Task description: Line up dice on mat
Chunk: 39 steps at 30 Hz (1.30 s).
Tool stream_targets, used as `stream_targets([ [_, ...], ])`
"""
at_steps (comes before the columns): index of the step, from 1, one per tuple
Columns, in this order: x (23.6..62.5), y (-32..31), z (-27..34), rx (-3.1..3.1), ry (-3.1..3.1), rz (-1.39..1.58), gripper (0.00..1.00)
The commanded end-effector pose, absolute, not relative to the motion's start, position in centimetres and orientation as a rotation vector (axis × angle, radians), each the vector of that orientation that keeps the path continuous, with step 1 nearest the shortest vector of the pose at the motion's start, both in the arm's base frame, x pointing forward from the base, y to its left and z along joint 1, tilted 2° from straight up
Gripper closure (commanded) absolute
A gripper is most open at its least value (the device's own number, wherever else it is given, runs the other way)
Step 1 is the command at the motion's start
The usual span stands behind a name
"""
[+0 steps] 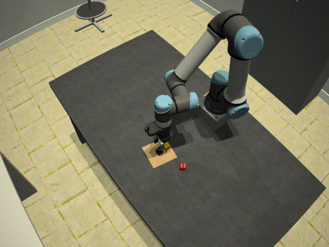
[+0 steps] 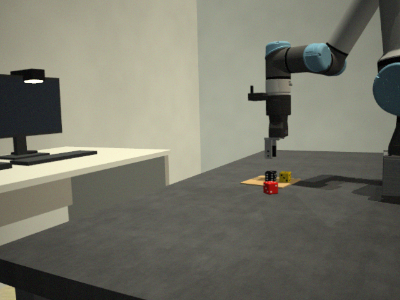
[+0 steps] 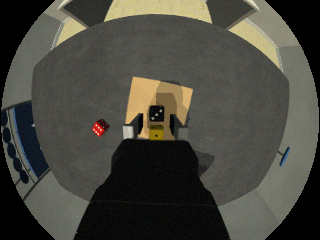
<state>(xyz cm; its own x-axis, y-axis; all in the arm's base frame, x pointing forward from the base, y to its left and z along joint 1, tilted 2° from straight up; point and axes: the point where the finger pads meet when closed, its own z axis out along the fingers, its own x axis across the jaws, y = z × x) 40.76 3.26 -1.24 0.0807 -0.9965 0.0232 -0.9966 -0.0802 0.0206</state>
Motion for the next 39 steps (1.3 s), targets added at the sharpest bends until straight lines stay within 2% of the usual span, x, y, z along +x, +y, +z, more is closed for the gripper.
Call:
stream_targets([
  [1, 40.75, 3.30, 0.11, 2.286, -2.109, 0.005, 0.13],
  [8, 40.76, 3.31, 0.63, 2.286, -2.109, 0.005, 0.13],
  [9, 40.76, 3.31, 0.63, 2.286, -2.109, 0.005, 0.00],
  [39, 40.69, 3.99, 0.59, 2.251, -2.148, 0.005, 0.00],
])
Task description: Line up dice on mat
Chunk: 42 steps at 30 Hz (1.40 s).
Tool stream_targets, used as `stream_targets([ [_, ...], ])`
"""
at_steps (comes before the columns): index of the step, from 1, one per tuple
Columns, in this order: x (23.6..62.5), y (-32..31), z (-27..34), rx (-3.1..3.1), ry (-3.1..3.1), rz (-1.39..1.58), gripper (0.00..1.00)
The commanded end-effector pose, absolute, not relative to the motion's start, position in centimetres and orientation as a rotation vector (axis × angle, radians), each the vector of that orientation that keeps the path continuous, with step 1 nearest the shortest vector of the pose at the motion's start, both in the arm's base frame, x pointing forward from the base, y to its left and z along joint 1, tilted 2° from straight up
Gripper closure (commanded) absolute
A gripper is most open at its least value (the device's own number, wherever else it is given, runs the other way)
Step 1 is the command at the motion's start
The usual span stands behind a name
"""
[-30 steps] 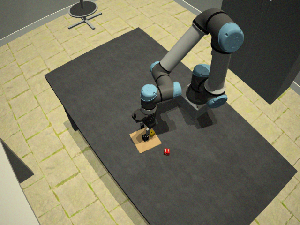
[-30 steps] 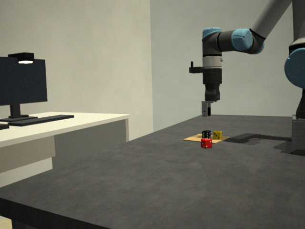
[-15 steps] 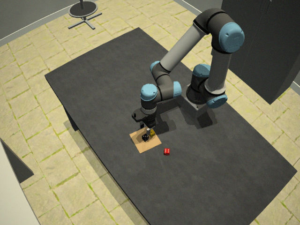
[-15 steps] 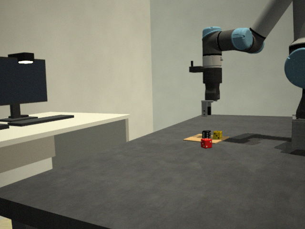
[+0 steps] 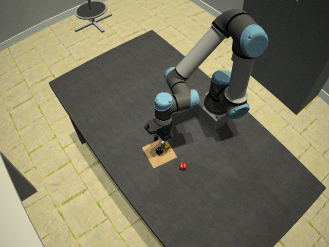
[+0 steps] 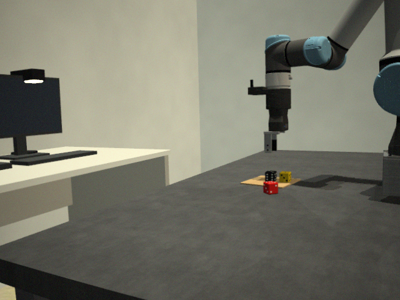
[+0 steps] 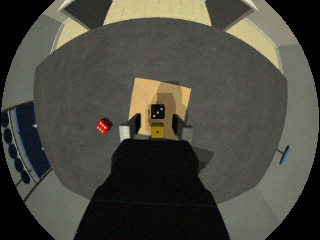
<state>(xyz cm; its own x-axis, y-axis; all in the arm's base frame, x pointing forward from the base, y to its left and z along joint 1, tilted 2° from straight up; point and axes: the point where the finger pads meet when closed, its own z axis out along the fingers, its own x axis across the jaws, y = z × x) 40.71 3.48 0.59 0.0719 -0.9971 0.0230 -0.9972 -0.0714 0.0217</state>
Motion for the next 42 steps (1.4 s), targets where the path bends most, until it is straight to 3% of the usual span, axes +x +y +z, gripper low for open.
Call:
stream_targets([
  [1, 40.7, 4.2, 0.6, 2.239, -2.160, 0.006, 0.00],
  [26, 37.1, 14.7, -0.1, 1.582, -2.682, 0.018, 0.00],
  [42, 35.4, 17.3, -0.3, 1.383, -2.790, 0.021, 0.00],
])
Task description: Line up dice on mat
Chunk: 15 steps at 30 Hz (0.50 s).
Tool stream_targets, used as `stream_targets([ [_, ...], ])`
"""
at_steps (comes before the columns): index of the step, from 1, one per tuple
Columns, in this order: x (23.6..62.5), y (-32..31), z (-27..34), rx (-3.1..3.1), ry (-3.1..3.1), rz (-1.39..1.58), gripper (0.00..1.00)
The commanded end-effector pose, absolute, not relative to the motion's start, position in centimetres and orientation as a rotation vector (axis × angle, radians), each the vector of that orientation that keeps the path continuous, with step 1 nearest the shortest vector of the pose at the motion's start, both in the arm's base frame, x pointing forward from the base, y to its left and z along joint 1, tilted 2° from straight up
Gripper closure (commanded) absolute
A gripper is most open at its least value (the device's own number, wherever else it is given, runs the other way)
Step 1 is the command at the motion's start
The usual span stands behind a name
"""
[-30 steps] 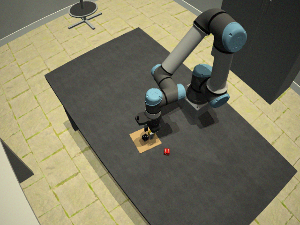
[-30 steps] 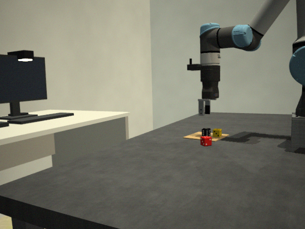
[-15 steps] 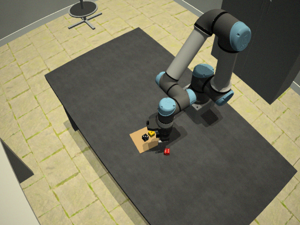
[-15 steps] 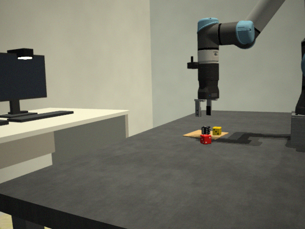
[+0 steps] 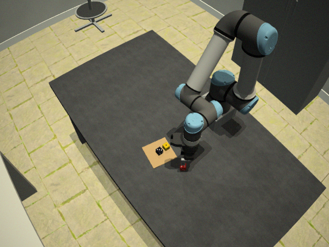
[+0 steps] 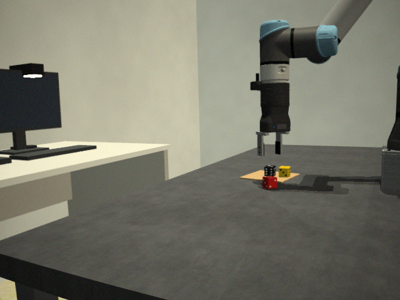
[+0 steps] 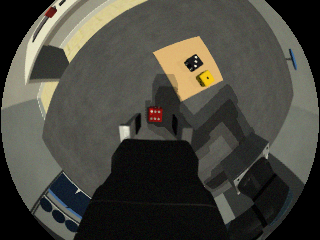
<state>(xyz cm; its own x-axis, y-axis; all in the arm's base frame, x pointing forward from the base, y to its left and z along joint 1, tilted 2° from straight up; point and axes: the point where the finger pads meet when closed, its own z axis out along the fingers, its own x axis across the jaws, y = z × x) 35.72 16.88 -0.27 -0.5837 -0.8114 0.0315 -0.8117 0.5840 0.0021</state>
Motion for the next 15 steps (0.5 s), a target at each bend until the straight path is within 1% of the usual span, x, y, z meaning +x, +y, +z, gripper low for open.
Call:
stream_targets([
  [1, 35.44, 17.35, -0.27, 1.382, -2.790, 0.021, 0.00],
  [4, 35.44, 17.35, -0.27, 1.382, -2.790, 0.021, 0.00],
  [5, 35.44, 17.35, -0.27, 1.382, -2.790, 0.021, 0.13],
  [15, 35.44, 17.35, -0.27, 1.382, -2.790, 0.021, 0.13],
])
